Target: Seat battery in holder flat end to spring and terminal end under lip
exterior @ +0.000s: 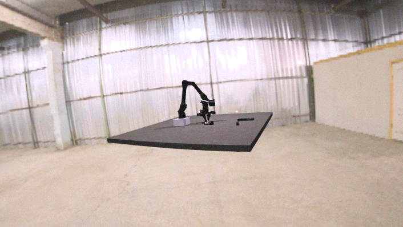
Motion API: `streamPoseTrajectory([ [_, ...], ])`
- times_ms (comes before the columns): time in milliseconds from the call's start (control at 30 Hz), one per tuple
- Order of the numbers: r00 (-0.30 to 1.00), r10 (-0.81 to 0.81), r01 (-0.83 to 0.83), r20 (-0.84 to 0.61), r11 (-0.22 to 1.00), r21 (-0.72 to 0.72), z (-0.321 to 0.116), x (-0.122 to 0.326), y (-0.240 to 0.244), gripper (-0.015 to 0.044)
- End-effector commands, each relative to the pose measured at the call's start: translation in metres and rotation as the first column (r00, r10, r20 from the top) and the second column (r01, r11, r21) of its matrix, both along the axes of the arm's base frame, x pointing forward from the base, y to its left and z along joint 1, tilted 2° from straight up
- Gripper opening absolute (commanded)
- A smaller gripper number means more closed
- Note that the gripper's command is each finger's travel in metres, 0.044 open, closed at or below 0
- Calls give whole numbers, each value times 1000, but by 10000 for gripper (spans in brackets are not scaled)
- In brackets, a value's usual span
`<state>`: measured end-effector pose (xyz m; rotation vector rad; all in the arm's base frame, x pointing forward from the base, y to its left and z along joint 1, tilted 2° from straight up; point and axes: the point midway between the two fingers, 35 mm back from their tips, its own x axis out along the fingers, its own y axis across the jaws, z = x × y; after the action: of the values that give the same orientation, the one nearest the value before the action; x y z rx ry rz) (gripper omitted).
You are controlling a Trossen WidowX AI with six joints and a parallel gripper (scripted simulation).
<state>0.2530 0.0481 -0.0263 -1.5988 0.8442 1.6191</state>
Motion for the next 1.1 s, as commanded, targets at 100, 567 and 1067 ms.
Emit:
streamPoseTrajectory([
  [100,1000,-3,3,-1,1000,5,29,1,-1,67],
  [567,903,-430,430,-15,903,1,55,14,-21,67],
  [1067,221,-975,975,-37,222,-20,63,36,-67,67],
])
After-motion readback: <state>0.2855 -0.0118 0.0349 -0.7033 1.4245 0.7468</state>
